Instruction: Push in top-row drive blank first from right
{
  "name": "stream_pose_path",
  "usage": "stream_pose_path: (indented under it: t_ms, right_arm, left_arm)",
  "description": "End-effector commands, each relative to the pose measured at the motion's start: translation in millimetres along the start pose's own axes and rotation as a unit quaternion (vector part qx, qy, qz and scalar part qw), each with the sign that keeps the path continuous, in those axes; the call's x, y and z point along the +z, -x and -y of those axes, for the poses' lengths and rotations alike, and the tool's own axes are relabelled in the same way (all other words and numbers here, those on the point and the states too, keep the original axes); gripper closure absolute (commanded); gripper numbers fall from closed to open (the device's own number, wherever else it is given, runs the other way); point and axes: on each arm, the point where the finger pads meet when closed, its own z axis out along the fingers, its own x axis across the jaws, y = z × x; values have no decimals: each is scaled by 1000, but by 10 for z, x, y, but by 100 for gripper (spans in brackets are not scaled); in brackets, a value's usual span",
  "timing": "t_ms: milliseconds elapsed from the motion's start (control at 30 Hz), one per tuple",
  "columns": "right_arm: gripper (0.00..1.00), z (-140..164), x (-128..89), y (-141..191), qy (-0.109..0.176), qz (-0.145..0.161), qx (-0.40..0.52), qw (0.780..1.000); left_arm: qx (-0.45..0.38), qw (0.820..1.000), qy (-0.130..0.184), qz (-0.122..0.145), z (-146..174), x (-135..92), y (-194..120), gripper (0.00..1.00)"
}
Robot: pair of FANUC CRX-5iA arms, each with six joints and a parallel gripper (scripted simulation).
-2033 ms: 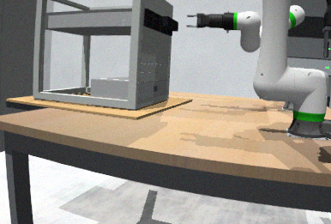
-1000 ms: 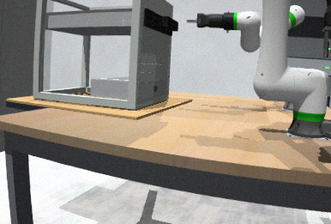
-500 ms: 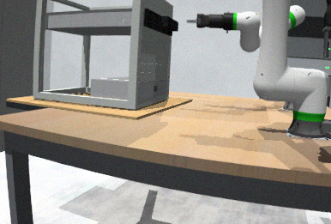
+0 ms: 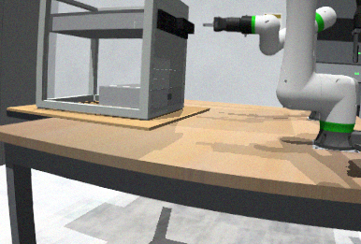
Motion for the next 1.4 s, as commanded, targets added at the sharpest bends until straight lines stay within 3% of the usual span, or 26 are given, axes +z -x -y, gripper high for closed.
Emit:
stream_pose_path:
  t_ms: [0, 567, 900, 1367]
  right_arm:
    - [100, 139, 47, 22, 3, 3, 1, 1000]
    - [100, 294, 179, 27, 3, 3, 1, 1000]
    - [100, 291, 630, 31, 3, 3, 1, 1000]
    - [100, 291, 638, 31, 3, 3, 1, 1000]
  left_arm:
    - [0, 1000, 1, 0, -3, -10, 2, 0]
    - [0, 1000, 1, 0, -3, -10, 2, 0]
    - [0, 1000, 1, 0, -3, -10, 2, 0]
    - [0, 1000, 1, 0, -3, -10, 2, 0]
